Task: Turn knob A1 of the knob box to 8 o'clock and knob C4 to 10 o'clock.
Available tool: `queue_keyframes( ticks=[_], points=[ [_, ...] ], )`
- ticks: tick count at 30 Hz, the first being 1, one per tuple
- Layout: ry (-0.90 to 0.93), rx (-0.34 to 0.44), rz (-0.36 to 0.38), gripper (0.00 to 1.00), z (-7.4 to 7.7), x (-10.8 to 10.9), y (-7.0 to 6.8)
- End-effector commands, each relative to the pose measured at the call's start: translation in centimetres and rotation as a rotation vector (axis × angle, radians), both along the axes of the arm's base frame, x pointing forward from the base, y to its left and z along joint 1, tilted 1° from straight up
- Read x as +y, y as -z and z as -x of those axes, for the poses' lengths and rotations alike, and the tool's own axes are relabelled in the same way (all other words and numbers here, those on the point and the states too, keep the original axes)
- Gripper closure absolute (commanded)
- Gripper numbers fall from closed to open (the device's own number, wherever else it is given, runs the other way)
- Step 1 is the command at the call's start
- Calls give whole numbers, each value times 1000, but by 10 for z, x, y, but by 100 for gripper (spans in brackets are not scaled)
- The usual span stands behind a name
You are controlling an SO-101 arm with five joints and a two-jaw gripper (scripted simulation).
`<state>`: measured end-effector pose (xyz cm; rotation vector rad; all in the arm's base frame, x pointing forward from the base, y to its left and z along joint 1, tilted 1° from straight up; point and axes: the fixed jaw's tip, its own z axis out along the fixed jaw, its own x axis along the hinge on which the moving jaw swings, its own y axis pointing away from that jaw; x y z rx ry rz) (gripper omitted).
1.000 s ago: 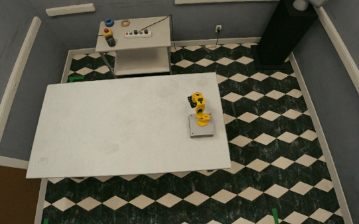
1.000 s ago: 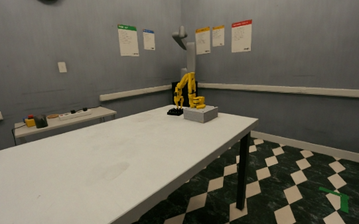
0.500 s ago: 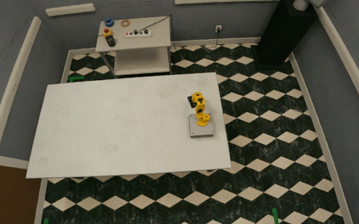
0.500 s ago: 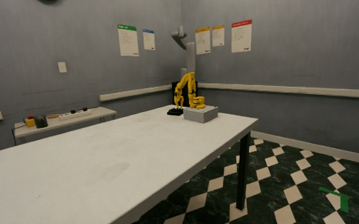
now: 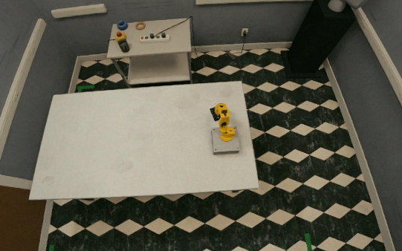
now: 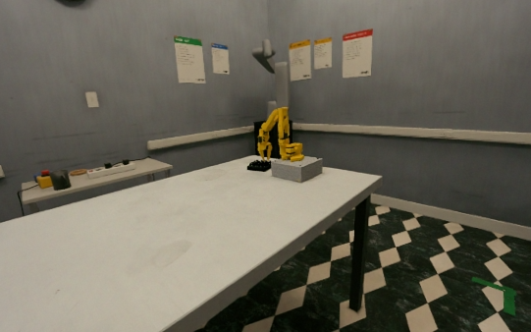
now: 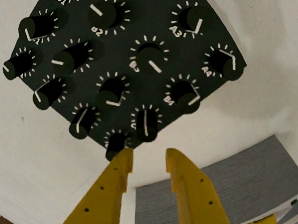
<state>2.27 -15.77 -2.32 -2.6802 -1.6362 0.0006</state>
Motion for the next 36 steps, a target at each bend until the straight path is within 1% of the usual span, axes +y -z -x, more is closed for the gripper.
queue_keyframes(
  ticks=[1, 20, 36],
  points=[
    [7, -1, -4, 90, 1, -1, 2],
    [7, -1, -4, 90, 0, -1, 22],
    [7, -1, -4, 90, 0, -1, 23]
  ],
)
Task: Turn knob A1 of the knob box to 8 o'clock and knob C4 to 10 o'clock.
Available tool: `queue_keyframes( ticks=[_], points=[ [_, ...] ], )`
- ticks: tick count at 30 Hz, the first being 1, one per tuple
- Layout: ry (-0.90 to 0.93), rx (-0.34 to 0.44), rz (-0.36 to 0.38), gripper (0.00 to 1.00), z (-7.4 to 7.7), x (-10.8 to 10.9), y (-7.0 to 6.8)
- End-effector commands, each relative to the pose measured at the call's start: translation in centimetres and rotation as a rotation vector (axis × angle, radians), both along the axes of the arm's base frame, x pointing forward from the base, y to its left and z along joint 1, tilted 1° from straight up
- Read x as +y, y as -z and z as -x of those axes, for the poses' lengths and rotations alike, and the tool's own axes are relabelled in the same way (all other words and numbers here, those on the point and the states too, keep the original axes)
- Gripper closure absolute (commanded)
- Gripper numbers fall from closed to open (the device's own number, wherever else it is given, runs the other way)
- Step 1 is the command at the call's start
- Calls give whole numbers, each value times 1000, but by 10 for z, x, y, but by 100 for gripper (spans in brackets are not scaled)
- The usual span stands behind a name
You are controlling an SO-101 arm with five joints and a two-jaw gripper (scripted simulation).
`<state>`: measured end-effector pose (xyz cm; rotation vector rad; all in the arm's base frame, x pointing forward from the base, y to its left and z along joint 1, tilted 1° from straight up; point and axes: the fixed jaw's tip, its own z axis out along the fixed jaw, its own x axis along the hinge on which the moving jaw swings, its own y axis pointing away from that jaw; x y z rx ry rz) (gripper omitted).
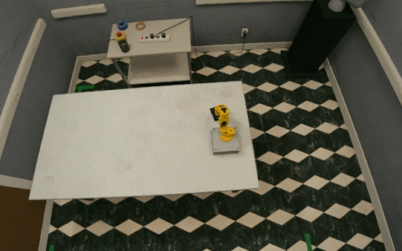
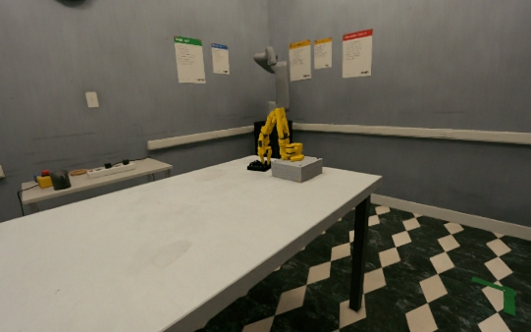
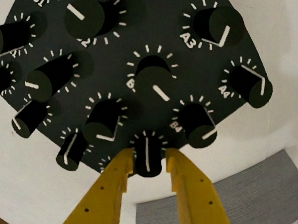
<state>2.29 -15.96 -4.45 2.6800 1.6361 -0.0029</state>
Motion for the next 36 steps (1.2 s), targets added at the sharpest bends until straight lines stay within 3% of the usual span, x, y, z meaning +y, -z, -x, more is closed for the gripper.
queue_keyframes(
  ticks=[1, 36],
  points=[
    [7, 0, -7, 90, 0, 0, 2],
    [7, 0, -7, 90, -1, -1, 2]
  ],
)
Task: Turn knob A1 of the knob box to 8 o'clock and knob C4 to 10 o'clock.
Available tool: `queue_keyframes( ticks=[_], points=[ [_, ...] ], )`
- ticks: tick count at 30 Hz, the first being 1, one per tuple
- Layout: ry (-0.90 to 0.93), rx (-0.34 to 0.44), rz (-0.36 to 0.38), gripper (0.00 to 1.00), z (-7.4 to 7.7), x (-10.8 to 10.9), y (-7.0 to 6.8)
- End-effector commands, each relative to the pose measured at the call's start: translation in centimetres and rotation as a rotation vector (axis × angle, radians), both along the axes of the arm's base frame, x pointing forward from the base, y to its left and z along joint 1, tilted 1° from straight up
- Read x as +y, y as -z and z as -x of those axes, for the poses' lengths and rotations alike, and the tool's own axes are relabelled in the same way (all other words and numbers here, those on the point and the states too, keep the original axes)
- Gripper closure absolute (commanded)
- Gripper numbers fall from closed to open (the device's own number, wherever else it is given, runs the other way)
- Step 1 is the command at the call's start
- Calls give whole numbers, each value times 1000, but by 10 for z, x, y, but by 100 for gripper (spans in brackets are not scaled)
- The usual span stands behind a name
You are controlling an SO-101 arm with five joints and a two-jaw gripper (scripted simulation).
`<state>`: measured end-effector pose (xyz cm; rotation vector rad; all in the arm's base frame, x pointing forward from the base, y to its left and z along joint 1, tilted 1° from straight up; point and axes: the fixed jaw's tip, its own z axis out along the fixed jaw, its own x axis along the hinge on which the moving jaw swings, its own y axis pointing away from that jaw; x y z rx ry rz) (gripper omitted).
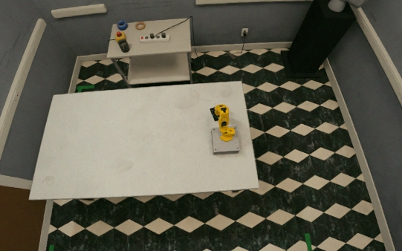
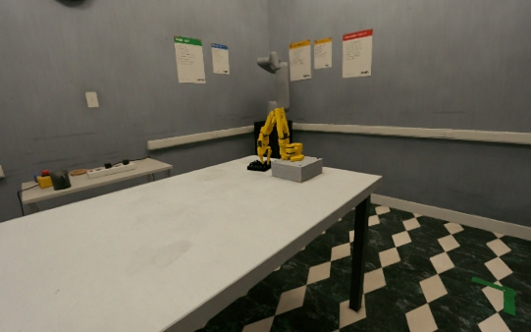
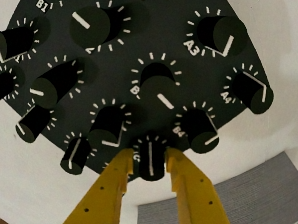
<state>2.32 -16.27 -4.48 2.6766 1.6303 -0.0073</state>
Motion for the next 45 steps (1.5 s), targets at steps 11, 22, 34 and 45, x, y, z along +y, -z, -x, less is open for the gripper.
queue_keyframes(
  ticks=[11, 22, 34, 45],
  points=[
    [5, 0, -14, 90, 0, 2, 1],
    [5, 0, -14, 90, 2, 3, 1],
    [5, 0, -14, 92, 2, 3, 1],
    [5, 0, -14, 97, 2, 3, 1]
  ],
)
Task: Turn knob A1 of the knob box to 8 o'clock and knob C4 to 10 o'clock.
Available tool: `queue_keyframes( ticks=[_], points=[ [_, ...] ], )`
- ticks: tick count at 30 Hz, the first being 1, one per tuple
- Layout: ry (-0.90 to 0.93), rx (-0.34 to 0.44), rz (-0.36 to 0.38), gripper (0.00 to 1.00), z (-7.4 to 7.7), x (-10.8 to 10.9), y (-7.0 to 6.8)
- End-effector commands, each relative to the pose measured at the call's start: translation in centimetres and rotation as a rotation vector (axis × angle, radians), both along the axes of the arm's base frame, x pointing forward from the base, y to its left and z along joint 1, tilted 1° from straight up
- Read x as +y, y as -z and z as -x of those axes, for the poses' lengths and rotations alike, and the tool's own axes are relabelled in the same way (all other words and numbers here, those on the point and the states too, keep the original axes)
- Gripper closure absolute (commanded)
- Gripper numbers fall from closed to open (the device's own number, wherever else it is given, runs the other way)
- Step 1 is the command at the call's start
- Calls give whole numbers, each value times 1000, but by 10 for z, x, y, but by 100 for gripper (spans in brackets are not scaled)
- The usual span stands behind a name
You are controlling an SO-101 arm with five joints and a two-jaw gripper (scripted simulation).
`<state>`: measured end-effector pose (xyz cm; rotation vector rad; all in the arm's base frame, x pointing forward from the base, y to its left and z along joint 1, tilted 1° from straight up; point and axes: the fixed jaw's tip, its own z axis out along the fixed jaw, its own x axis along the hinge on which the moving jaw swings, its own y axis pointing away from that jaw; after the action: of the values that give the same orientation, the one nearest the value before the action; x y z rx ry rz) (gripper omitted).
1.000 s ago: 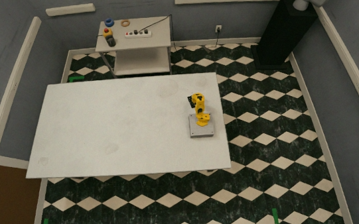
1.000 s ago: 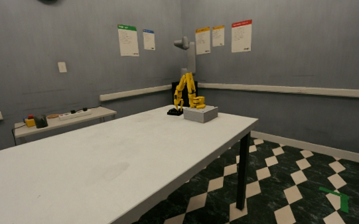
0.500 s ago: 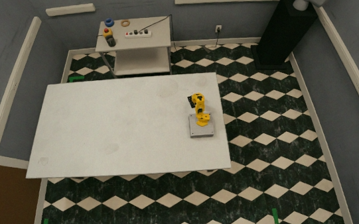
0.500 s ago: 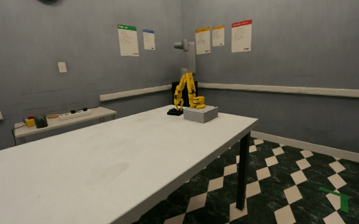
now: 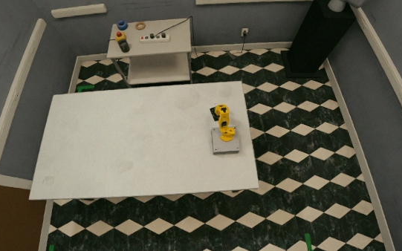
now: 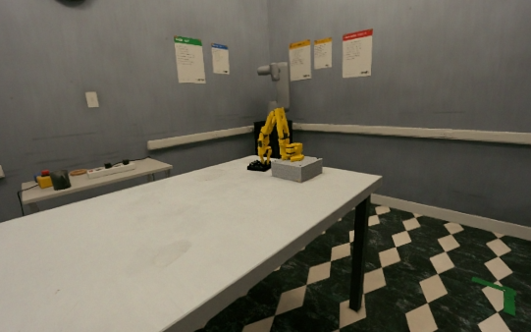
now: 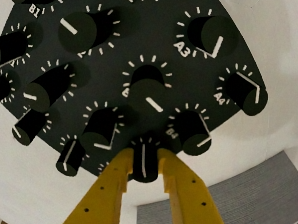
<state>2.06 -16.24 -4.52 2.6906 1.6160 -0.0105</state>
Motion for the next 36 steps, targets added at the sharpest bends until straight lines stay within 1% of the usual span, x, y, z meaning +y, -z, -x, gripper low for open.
queue_keyframes(
  ticks=[1, 13, 27, 36],
  points=[
    [-7, -4, -11, 97, -1, 3, 1],
    [-7, -4, -11, 99, -1, 3, 1],
    [-156, -4, -11, 99, -2, 4, 1],
    [-156, -4, -11, 99, -2, 4, 1]
  ],
)
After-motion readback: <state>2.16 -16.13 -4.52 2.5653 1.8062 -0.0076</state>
